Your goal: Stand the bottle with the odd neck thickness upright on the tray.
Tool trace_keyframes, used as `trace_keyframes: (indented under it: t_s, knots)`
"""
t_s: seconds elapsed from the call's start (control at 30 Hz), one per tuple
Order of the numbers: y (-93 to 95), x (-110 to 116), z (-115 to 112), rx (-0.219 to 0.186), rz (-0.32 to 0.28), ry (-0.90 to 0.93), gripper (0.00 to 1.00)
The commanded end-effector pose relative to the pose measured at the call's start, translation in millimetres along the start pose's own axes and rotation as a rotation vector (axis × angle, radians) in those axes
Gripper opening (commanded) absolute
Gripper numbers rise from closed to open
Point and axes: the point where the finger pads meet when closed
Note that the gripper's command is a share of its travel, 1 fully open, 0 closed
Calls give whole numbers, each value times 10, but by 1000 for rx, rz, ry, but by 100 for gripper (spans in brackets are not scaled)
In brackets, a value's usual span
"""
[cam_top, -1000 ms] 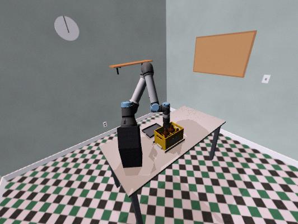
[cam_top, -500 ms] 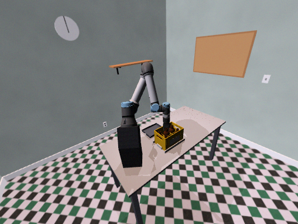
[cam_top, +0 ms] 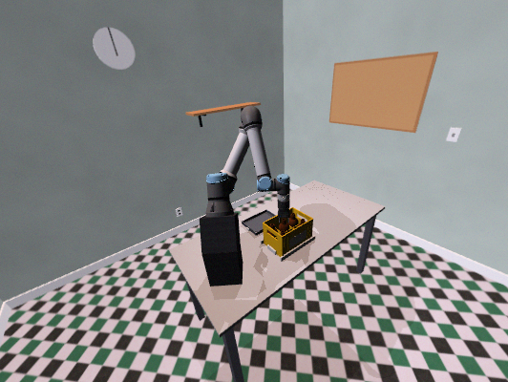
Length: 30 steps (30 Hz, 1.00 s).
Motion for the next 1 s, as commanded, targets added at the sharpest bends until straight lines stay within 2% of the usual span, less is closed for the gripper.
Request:
trace_keyframes:
  t_s: [0.0, 0.53, 0.83, 0.97]
  knots:
    - [-3, -1, 4, 1, 0, 0, 100]
    - [-19, -1, 4, 1, 0, 0, 100]
    - [-124, -1, 4, 1, 0, 0, 100]
    - [-231, -1, 4, 1, 0, 0, 100]
Point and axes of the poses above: the point where the finger pads meet when closed, its own y axis out along the fingers, its own z axis across the jaws, x = y × z, and after that the axes turned 7 degrees about y, right-handed
